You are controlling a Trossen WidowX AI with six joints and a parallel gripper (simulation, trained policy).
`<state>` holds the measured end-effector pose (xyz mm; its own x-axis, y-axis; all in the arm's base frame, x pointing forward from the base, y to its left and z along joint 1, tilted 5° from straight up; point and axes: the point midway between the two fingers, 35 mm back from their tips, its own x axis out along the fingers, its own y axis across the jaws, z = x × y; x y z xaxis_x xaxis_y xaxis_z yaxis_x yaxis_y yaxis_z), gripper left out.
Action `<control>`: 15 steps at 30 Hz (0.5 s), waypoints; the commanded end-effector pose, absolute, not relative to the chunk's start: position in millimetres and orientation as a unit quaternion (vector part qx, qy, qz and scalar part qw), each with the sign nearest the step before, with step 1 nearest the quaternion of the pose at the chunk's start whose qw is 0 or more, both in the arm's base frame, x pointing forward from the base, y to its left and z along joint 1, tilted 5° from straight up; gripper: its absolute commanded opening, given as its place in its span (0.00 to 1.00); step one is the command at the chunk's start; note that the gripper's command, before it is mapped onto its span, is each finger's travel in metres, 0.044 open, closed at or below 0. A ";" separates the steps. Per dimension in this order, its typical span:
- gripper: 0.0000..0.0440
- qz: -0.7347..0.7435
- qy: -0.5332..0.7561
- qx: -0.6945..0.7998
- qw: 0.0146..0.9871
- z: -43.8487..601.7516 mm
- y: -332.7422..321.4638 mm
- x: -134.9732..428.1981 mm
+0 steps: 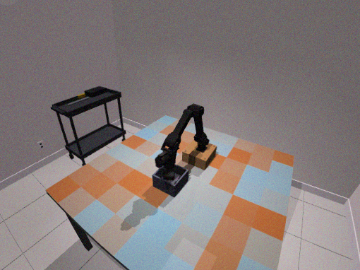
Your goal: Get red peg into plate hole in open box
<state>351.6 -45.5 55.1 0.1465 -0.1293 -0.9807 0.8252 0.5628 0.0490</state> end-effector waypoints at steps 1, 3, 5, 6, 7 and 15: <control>0.78 -0.343 0.553 0.309 0.694 57.9 -50.7 359.6; 0.87 -0.343 0.551 0.307 0.696 59.6 -54.3 364.5; 0.98 -0.342 0.545 0.307 0.701 61.6 -58.0 370.7; 1.00 -0.341 0.540 0.308 0.705 63.4 -59.8 374.0; 1.00 -0.341 0.536 0.309 0.708 65.2 -61.9 377.0; 1.00 -0.346 0.504 0.315 0.726 76.7 -81.0 395.1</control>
